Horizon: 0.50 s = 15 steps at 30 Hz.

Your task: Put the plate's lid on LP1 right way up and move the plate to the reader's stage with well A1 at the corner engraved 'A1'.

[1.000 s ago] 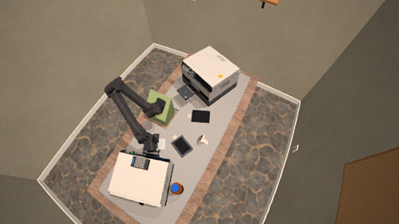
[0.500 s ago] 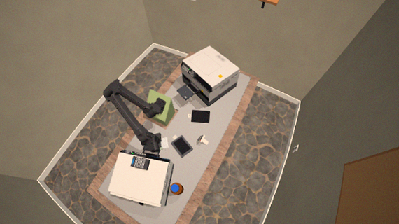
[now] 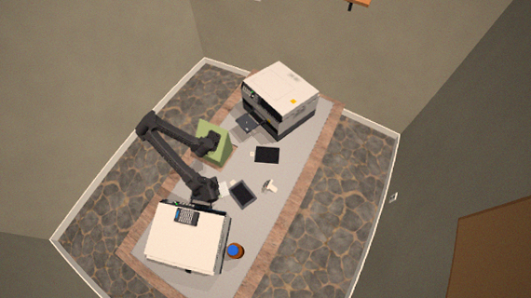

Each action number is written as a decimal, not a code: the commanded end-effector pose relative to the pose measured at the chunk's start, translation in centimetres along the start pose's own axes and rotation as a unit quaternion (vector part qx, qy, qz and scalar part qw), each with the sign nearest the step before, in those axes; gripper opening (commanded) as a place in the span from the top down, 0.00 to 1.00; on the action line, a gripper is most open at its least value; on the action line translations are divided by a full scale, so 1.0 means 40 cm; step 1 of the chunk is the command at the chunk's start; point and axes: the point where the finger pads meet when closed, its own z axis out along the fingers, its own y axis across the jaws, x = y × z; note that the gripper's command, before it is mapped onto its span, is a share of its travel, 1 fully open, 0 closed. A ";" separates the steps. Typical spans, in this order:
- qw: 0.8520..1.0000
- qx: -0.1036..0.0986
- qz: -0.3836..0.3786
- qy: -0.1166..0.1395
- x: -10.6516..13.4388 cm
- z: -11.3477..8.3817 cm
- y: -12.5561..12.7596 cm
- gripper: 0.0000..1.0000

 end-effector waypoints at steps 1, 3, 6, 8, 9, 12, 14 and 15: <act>0.999 -0.016 -0.030 0.011 0.025 -0.013 0.050 0.14; 0.999 -0.013 -0.038 0.010 0.010 -0.010 0.039 0.14; 0.999 -0.011 -0.044 0.010 0.005 -0.010 0.033 0.14; 0.999 -0.013 -0.050 0.011 0.024 -0.010 0.037 0.14; 0.998 -0.014 -0.057 0.012 0.035 -0.010 0.044 0.14; 0.997 -0.015 -0.076 0.020 0.068 -0.008 0.060 0.14; 0.996 -0.014 -0.088 0.021 0.074 -0.005 0.065 0.14; 0.995 -0.014 -0.092 0.021 0.066 -0.005 0.065 0.14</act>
